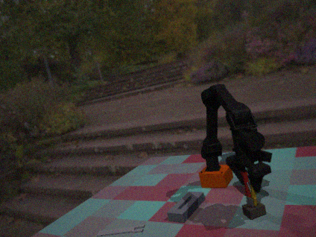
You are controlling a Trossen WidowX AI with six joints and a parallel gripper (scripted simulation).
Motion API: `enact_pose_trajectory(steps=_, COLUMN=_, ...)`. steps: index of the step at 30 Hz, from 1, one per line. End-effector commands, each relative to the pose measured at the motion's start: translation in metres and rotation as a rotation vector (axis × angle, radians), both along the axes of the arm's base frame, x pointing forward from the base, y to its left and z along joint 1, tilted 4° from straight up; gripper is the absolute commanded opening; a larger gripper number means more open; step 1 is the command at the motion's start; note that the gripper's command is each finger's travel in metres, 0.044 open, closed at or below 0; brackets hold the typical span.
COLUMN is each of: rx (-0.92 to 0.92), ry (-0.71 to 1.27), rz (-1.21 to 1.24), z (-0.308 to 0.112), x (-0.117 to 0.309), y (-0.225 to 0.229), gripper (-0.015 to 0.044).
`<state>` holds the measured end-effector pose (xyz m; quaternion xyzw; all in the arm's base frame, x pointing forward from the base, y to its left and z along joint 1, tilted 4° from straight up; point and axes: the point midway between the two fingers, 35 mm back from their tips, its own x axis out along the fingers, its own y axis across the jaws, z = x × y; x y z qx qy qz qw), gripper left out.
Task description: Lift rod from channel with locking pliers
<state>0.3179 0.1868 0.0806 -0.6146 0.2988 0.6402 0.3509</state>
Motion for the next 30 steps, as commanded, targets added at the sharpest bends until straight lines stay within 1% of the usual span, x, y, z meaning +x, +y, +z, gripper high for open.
enact_pose_trajectory(steps=1, rx=0.003, ry=0.003, rz=0.004, z=-0.0008, x=-0.0005, y=0.0006, gripper=0.0403)
enact_pose_trajectory(steps=30, rx=0.003, ry=0.003, rz=0.004, z=-0.0008, x=-0.0005, y=0.0006, gripper=0.0364)
